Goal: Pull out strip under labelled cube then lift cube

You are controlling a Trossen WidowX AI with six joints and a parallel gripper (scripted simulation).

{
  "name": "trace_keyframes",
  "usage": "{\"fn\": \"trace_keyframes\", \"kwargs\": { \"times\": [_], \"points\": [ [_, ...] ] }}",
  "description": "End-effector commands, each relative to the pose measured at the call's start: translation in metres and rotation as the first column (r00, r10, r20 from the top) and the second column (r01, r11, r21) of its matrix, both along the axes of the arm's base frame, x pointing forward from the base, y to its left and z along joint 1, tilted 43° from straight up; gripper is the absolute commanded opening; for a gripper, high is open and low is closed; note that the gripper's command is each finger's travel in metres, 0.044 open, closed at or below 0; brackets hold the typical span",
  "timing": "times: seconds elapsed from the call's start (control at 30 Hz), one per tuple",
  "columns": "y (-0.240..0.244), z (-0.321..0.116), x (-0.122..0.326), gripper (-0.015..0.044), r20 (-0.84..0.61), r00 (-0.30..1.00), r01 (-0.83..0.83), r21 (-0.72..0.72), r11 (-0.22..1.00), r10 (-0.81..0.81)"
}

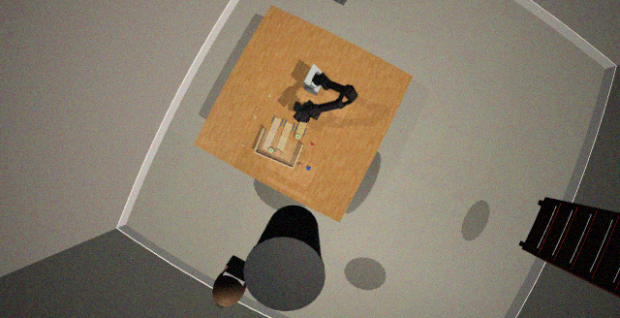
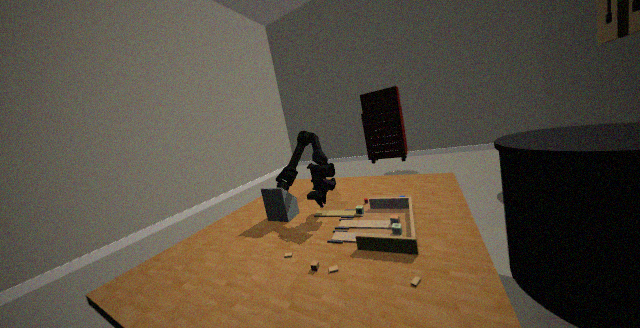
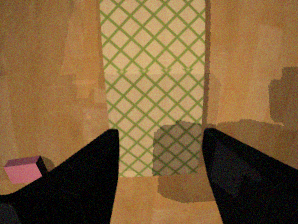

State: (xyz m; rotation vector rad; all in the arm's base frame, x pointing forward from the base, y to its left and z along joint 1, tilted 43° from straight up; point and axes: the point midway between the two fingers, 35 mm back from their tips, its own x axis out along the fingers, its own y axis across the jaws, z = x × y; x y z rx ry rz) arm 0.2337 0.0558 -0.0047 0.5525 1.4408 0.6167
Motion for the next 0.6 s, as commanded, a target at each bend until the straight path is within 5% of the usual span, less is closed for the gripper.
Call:
{"fn": "trace_keyframes", "kwargs": {
  "times": [0.0, 0.2, 0.57],
  "points": [
    [0.001, 0.003, 0.016, 0.0289, -0.013, 1.000, 0.003, 0.001, 1.000, -0.003],
    [-0.001, 0.007, 0.036, 0.0440, -0.011, 1.000, 0.003, 0.001, 1.000, -0.003],
    [-0.003, 0.015, 0.074, 0.0440, -0.009, 1.000, 0.003, 0.001, 1.000, -0.003]
  ]
}}
